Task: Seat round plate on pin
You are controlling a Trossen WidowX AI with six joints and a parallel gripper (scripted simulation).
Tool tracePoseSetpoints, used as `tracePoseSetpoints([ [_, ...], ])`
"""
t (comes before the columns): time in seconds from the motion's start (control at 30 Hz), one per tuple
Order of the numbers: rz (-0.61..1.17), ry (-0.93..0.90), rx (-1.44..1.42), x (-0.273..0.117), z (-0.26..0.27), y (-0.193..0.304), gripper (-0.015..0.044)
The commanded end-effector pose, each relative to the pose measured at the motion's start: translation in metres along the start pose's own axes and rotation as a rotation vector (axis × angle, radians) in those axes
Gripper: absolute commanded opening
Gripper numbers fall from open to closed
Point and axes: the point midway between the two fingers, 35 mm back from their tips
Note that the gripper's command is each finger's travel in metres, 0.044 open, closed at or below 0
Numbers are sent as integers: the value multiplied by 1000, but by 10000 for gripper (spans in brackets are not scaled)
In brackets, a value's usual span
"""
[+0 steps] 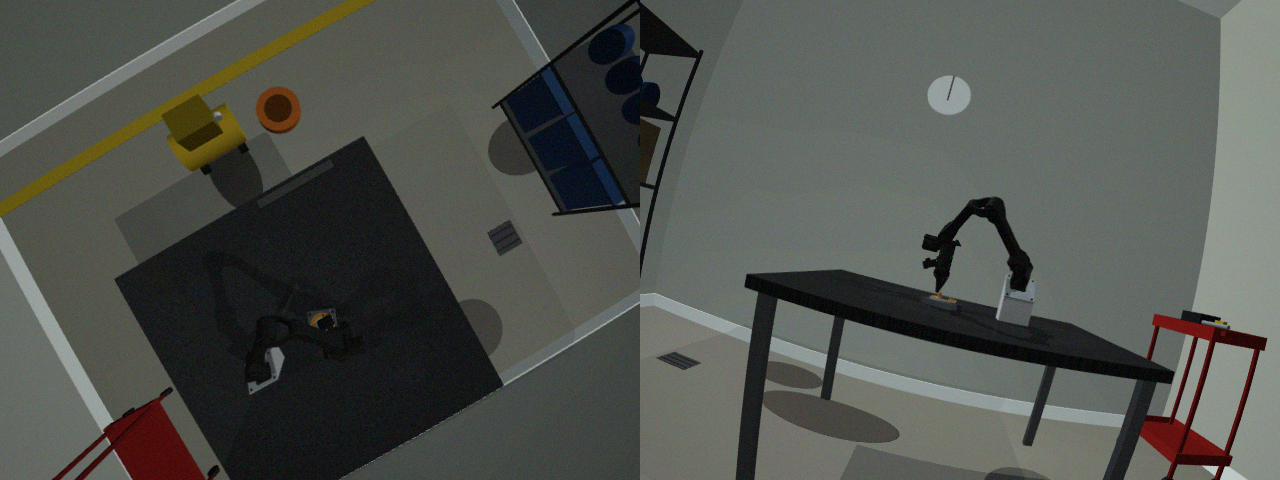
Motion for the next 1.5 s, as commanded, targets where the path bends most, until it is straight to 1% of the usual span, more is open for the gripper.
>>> tracePoseSetpoints([
  [0.0,10,-2,2,2,0,8,0],
  [1.47,11,-2,3,2,-2,27,0],
])
Point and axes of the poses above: the point midway between the two fingers, 35 mm back from their tips, its own x axis out along the fingers, its own z axis across the jaws, y = z × x, and after that the axes turned 14 degrees about -x, right-handed
